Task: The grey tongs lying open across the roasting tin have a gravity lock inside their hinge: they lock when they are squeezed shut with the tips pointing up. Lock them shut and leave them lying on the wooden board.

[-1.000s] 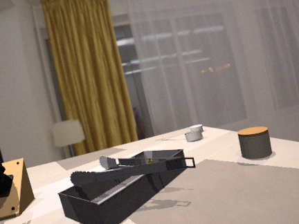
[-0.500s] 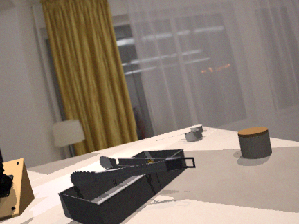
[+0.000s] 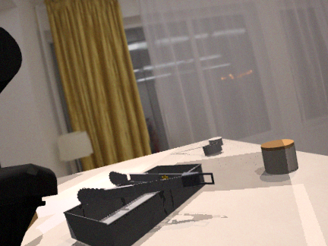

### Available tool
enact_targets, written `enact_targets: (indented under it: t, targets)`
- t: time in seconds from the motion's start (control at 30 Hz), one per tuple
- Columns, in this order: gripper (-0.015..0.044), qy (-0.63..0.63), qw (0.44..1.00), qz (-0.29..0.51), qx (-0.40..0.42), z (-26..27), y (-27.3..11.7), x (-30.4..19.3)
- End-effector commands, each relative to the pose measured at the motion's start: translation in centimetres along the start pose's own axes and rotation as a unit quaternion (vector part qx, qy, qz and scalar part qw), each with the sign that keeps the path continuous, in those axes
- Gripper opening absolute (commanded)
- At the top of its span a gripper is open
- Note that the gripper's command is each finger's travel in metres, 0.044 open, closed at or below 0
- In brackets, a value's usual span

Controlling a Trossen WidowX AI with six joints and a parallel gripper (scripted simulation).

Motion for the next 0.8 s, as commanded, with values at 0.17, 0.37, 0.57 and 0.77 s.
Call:
enact_targets:
  t: [0.17, 0.37, 0.57, 0.77]
  targets:
    - [0.0440, -0.215, 0.969, 0.102, 0.065, 8.5, -3.4, -9.0]
    - [0.0440, -0.345, 0.925, 0.134, 0.082, 11.6, -7.1, -15.7]
    - [0.0440, -0.465, 0.869, 0.144, 0.088, 12.6, -11.5, -23.0]
    - [0.0440, -0.482, 0.860, 0.144, 0.087, 12.6, -12.2, -24.0]
Point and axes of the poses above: the point midway between the two fingers, 35 mm back from their tips, its own y axis out along the fingers, its own z axis across the jaws, x = y × z, the point moved 9 cm from there along -y, back along the fingers, and after that the axes turned 14 degrees about y, right-handed, at the moved point
